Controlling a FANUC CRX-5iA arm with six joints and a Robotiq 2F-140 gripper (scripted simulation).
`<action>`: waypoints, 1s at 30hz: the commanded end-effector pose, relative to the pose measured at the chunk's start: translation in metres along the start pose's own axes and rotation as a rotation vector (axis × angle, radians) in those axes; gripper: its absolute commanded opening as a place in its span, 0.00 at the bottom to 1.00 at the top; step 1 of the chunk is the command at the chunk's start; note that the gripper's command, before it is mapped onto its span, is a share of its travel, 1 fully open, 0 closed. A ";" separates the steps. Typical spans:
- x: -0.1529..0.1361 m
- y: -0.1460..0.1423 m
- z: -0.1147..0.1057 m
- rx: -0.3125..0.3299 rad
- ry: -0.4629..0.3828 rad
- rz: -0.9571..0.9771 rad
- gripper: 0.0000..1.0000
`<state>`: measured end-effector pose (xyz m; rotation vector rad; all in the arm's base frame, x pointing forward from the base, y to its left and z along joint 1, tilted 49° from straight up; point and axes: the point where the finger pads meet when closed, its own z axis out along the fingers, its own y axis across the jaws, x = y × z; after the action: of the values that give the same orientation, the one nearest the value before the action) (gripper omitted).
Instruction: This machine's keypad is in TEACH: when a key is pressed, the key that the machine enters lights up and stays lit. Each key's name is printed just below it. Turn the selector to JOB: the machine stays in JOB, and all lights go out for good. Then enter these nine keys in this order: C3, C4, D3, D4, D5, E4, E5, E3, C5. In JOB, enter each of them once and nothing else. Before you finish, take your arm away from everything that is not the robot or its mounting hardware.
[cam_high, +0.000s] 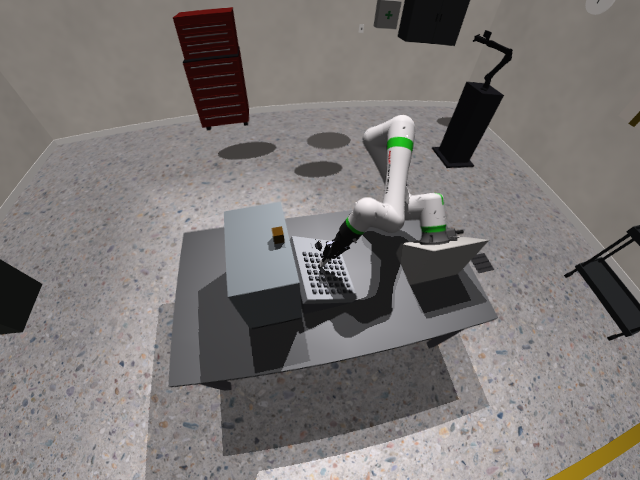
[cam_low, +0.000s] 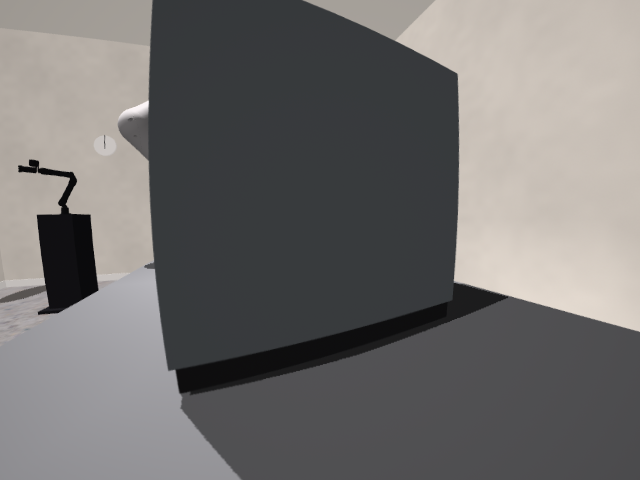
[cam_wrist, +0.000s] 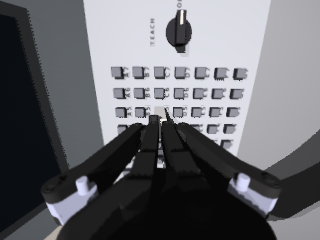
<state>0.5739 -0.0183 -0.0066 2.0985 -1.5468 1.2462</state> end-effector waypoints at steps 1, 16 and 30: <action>0.000 0.000 0.000 0.000 0.000 0.000 0.00; 0.000 0.000 0.006 0.000 0.000 0.000 0.00; 0.000 0.000 0.013 0.000 0.000 0.000 0.00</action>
<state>0.5799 -0.0263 -0.0142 2.0984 -1.5467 1.2464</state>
